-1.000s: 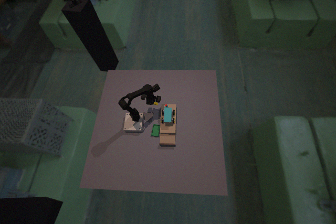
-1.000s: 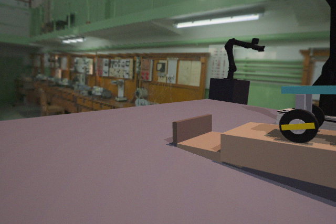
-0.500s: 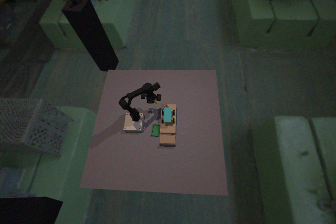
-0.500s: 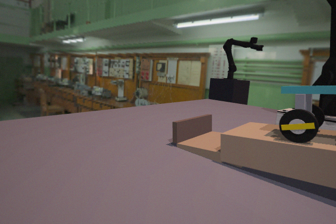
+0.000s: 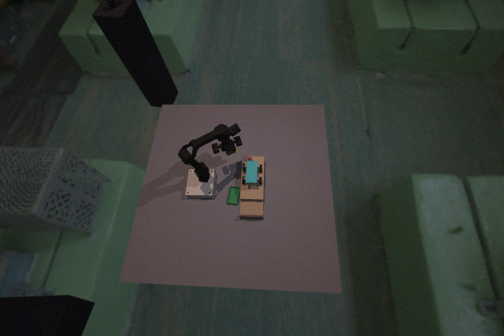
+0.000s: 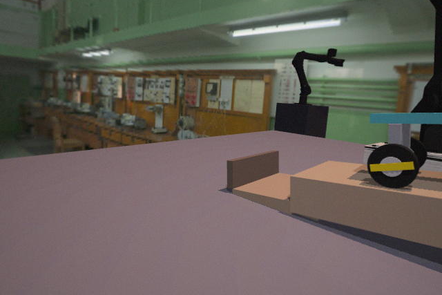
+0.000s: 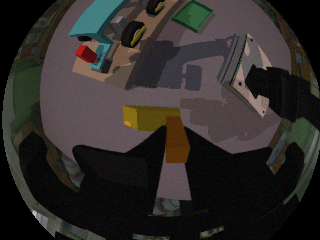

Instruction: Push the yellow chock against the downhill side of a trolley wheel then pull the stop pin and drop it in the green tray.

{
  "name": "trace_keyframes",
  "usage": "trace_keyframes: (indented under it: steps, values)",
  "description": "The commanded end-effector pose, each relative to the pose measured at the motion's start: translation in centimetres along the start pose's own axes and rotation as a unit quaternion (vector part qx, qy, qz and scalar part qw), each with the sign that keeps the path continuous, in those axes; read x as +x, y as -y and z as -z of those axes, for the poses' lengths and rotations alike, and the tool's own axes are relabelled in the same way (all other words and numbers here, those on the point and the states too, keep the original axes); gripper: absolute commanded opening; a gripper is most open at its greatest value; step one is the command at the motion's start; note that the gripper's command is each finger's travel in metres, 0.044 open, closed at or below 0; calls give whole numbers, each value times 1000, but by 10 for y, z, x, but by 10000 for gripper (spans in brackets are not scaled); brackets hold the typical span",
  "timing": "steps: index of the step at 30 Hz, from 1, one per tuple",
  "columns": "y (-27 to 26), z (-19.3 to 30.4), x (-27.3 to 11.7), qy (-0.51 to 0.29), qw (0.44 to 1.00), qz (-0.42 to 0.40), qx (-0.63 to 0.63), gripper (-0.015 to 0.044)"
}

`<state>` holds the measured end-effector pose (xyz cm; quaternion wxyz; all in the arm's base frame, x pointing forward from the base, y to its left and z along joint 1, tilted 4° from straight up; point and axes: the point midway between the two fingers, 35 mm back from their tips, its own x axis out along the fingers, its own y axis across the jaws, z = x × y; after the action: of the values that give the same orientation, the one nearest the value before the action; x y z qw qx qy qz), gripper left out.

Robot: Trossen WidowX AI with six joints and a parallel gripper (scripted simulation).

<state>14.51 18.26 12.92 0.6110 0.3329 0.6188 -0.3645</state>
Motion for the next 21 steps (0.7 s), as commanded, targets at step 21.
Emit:
trace_keyframes:
  steps: [21]
  values:
    - [-1, 0, -1, -1, 926, 0, -377, 0]
